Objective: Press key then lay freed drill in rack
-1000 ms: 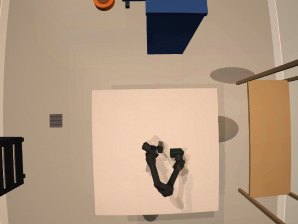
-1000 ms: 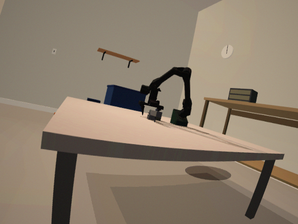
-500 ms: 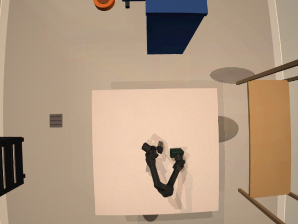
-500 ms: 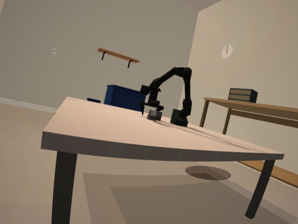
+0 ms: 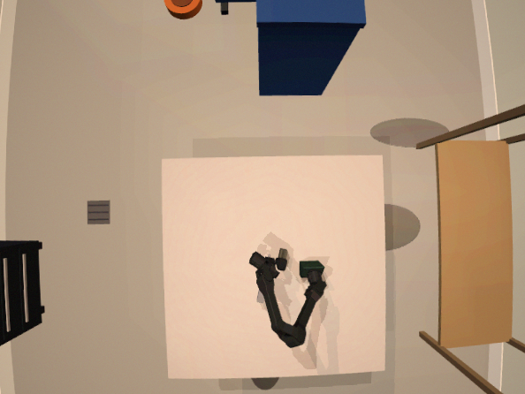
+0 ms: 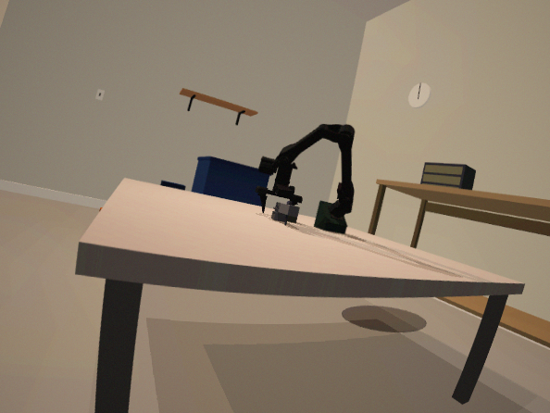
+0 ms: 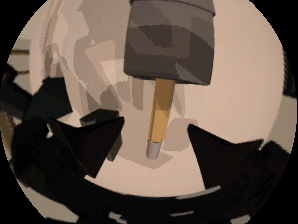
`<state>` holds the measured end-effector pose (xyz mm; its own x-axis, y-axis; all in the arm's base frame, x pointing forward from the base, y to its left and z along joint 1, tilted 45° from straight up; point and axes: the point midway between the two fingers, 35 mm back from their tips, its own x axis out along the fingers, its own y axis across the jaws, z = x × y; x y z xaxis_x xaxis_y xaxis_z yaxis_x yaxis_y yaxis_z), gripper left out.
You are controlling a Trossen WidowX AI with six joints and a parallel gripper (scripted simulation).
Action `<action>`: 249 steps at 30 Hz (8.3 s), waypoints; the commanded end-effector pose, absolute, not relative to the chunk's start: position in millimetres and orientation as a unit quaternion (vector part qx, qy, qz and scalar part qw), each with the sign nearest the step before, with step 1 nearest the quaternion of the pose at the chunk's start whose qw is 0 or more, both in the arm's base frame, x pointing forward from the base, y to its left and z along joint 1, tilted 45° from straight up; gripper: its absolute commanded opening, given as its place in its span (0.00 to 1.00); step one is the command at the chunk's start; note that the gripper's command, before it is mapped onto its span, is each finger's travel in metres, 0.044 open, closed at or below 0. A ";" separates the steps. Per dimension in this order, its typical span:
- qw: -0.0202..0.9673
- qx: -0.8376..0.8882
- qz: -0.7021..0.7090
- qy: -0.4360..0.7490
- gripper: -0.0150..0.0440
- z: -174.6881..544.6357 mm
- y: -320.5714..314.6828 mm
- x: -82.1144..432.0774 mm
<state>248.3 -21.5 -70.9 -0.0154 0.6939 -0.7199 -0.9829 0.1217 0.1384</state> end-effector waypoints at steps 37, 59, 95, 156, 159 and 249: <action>0.669 -0.209 0.628 0.338 0.25 -68.0 -23.7 246.3; 0.669 -0.210 0.628 0.338 0.25 -86.8 -39.7 241.7; 0.668 -0.211 0.627 0.339 0.25 -114.0 -72.6 233.4; 0.668 -0.211 0.627 0.340 0.25 -91.3 -88.3 234.7; 0.668 -0.211 0.627 0.340 0.25 -90.3 -89.3 234.8; 0.668 -0.210 0.627 0.341 0.25 -99.1 -82.0 156.9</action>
<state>156.8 -85.0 -97.1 -0.0233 0.6902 -0.7233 -0.9824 0.1184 0.1447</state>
